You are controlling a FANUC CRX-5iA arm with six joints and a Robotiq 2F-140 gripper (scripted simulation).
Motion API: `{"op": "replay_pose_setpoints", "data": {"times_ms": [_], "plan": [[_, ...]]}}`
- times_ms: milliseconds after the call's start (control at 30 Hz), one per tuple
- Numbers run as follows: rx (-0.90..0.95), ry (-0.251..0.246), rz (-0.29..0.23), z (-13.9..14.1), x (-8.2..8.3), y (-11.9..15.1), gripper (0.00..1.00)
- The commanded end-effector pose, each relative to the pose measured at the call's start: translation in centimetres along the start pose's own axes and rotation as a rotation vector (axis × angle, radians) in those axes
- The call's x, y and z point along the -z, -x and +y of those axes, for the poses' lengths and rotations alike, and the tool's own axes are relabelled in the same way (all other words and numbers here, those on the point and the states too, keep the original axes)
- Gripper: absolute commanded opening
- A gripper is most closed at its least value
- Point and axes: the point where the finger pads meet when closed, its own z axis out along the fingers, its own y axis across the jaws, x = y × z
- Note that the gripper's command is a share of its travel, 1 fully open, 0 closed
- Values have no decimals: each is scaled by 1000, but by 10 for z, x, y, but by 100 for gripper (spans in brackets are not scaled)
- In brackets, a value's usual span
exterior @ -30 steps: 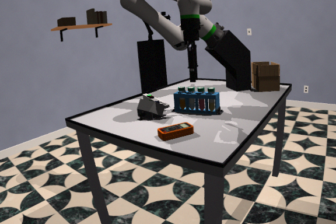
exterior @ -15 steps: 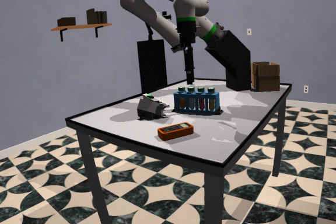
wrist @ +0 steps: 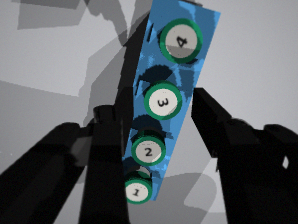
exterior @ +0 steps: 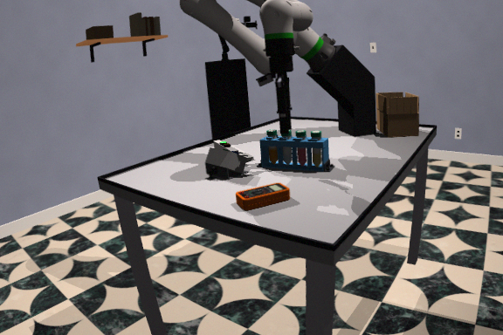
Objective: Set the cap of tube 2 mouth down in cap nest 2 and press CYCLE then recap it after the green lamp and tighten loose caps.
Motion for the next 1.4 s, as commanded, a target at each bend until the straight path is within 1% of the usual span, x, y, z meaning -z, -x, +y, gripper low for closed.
{"op": "replay_pose_setpoints", "data": {"times_ms": [0,767,800,1267,1367], "plan": [[0,-1,0,0,-1,0,41],[0,-1,0,0,-10,0,41],[0,-1,0,0,-10,0,30],[0,-1,0,0,-10,0,30],[-60,-1,0,0,-9,0,30]]}}
